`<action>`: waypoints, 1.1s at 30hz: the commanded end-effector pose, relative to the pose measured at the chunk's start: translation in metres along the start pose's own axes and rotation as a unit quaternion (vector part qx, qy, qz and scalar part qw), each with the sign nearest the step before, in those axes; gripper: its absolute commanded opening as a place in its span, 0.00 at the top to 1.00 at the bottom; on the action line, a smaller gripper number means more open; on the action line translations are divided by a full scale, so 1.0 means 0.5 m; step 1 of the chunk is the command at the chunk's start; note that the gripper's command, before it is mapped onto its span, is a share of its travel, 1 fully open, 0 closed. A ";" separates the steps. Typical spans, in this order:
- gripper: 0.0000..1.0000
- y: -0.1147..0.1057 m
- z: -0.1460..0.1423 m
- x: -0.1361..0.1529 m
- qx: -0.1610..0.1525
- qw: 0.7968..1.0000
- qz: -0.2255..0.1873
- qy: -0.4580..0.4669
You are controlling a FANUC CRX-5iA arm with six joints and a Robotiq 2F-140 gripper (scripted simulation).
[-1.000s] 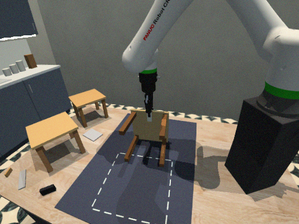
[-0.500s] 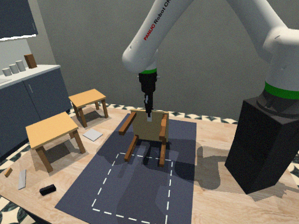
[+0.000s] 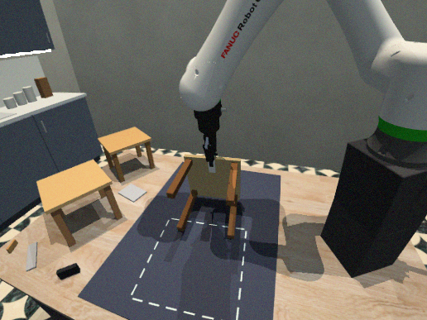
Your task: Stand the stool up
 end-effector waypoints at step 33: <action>0.90 -0.064 -0.082 0.009 0.091 0.996 0.012 0.001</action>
Point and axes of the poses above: the point where the finger pads meet when closed, its own y axis out along the fingers, its own z axis across the jaws, x = y × z, the point moved 2 cm from there along -y, back along the fingers, and after that the axes turned 7 degrees about y, right-handed, at the moved point
